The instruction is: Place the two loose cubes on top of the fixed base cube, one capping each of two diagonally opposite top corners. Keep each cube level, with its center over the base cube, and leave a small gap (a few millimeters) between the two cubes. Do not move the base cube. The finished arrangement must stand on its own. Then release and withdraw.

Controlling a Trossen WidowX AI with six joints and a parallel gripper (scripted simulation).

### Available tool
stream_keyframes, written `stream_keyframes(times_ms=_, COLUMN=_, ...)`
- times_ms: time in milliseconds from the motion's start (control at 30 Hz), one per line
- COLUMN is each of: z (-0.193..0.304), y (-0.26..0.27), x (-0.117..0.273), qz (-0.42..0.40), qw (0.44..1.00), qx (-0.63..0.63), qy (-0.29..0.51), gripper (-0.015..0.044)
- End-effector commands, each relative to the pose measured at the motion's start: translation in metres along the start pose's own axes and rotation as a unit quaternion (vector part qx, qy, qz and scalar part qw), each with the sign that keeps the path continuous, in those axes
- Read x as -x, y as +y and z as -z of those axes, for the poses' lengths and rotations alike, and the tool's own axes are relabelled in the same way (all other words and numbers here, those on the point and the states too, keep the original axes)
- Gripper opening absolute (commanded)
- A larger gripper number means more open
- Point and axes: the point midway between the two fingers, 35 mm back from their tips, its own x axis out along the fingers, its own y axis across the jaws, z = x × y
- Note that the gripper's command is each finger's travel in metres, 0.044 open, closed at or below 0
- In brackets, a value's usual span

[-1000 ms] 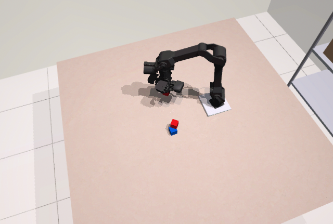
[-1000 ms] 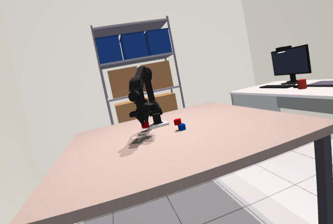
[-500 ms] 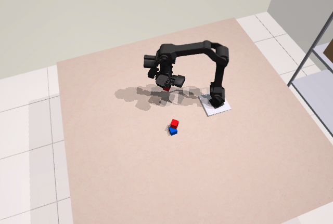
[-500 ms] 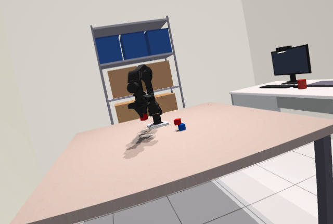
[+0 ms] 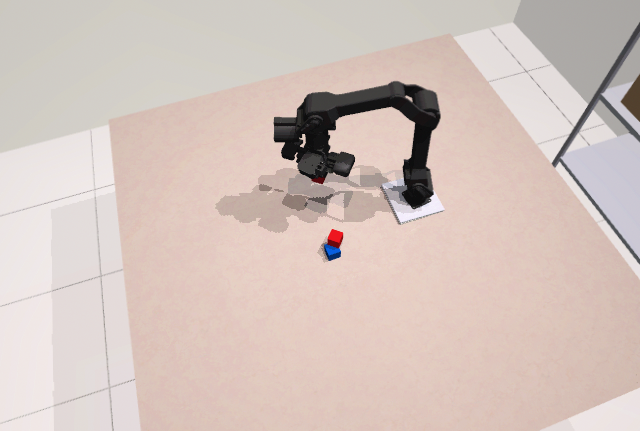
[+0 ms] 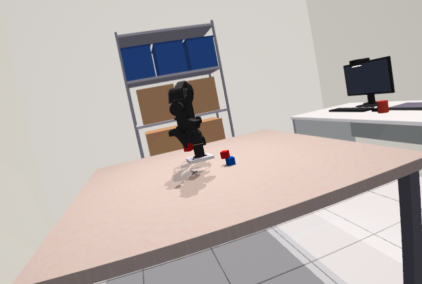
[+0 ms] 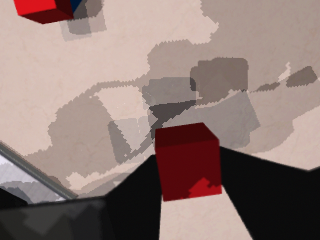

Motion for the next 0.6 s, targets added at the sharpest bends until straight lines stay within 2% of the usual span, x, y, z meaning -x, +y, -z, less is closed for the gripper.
stream_keyframes(times_ms=0, z=-0.010, y=0.002, x=0.000, qz=0.002, qw=1.000, qx=0.002, qy=-0.001, gripper=0.0105)
stream_keyframes(times_ms=567, z=-0.057, y=0.018, x=-0.003, qz=0.004, qw=1.000, qx=0.016, qy=-0.004, gripper=0.0105)
